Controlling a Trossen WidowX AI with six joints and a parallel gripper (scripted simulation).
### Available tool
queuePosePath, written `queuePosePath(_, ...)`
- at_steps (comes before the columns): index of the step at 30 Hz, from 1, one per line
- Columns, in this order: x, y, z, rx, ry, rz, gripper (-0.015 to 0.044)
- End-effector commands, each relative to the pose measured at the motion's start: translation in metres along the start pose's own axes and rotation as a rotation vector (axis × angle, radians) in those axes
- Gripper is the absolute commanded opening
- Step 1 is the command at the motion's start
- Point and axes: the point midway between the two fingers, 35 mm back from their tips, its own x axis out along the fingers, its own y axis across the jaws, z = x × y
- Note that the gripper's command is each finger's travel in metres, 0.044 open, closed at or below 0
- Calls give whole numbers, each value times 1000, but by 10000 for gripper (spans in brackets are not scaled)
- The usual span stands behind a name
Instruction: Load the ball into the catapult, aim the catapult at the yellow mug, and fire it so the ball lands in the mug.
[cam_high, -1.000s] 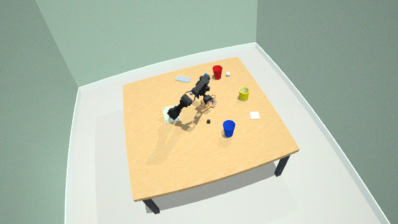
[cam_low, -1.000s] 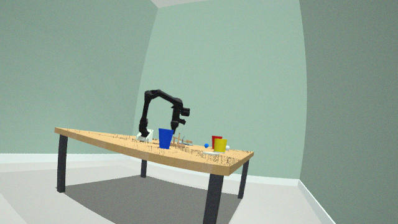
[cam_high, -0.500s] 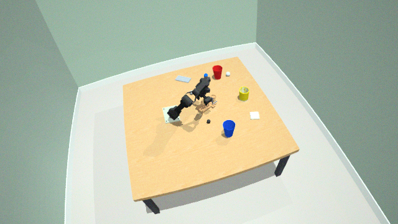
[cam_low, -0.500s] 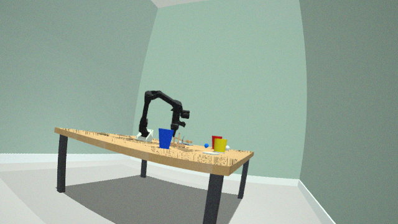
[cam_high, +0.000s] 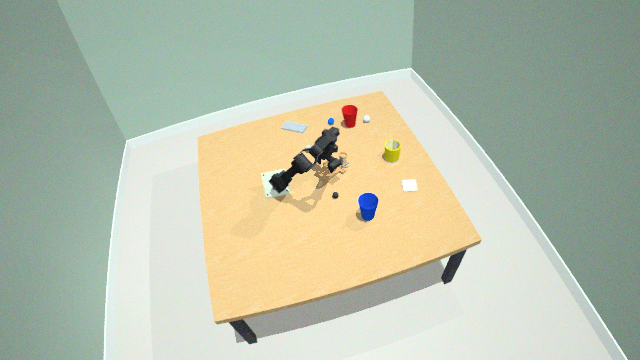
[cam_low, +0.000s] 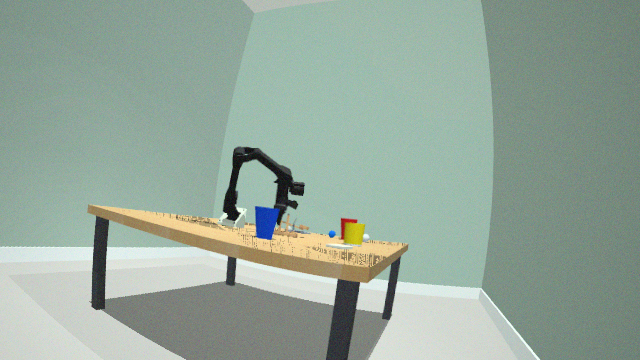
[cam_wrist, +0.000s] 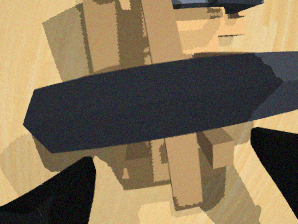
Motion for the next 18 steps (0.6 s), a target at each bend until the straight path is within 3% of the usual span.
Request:
queuePosePath(1, 9, 0, -2, -6, 5, -5, 440)
queuePosePath(9, 16, 0, -2, -6, 6, -6, 440)
queuePosePath(18, 13, 0, -1, 0, 3, -1, 204)
